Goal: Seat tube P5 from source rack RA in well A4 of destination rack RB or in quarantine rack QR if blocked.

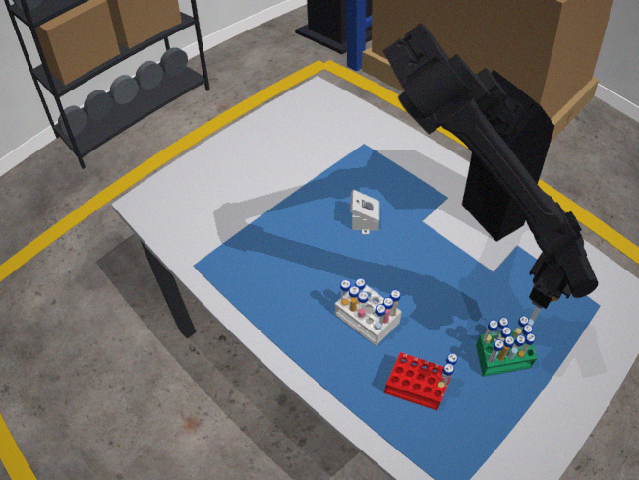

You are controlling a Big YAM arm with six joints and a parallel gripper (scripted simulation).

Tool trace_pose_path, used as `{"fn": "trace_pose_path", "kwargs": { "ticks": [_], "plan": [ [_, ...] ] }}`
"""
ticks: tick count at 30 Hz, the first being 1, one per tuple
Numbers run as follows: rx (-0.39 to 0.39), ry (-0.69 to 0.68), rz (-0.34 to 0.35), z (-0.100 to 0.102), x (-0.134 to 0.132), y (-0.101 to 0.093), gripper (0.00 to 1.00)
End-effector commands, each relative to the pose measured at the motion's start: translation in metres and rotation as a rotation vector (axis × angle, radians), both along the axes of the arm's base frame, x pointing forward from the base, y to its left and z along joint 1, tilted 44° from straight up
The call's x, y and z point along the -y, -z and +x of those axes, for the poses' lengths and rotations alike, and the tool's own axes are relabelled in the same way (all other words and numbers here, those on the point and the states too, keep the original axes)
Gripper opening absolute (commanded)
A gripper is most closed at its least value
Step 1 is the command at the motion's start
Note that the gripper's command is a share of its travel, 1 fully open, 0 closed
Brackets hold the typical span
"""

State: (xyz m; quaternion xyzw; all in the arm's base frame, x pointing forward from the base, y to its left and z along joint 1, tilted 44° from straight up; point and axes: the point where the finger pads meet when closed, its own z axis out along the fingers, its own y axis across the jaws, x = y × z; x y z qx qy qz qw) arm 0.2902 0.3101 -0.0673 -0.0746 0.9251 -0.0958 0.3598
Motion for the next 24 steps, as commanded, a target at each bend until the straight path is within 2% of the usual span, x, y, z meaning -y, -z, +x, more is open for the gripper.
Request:
{"fn": "trace_pose_path", "kwargs": {
  "ticks": [1, 24],
  "plan": [
    [0.021, -0.012, 0.035, -0.006, -0.007, -0.009, 0.00],
    [0.020, -0.014, 0.033, -0.022, 0.020, 0.000, 0.00]
  ]
}}
